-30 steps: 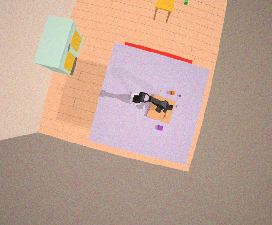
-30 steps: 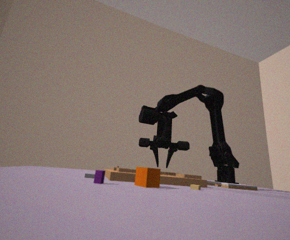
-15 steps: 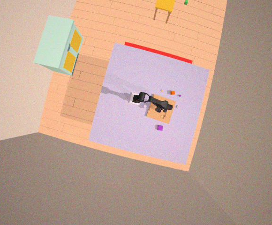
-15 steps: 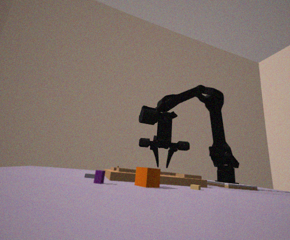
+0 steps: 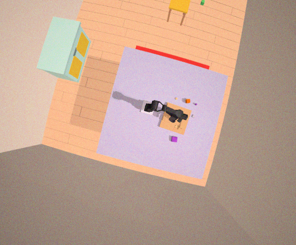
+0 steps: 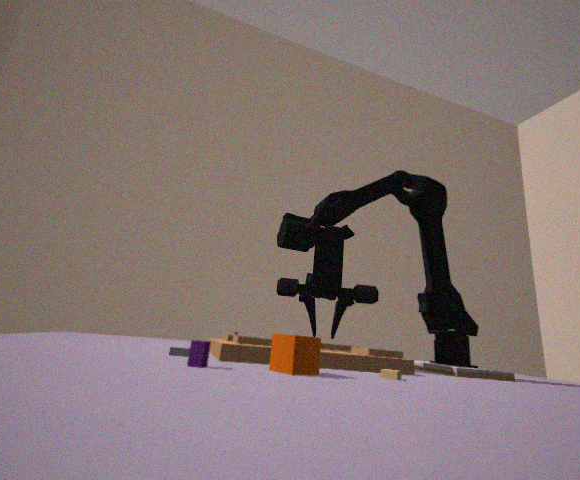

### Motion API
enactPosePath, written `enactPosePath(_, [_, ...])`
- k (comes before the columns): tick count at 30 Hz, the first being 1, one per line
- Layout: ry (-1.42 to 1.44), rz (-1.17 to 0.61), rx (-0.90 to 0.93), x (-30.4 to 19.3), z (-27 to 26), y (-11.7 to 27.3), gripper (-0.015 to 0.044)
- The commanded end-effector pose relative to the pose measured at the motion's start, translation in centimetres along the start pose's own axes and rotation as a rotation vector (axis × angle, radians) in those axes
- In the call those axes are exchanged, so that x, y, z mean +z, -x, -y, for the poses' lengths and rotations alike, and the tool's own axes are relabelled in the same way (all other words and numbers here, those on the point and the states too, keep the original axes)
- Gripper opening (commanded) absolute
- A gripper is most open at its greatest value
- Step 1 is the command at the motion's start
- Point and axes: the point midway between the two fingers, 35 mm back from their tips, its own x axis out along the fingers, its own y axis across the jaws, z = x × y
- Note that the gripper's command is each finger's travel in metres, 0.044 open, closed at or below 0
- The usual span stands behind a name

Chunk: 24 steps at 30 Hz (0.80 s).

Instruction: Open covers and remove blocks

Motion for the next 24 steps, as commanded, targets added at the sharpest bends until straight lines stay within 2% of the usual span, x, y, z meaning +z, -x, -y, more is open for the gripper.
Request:
enactPosePath(1, [-0.001,0.001,-0.007,0.1,0.2,-0.7,0.0144])
enactPosePath(24, [-0.001,0.001,-0.007,0.1,0.2,-1.8,0.0144])
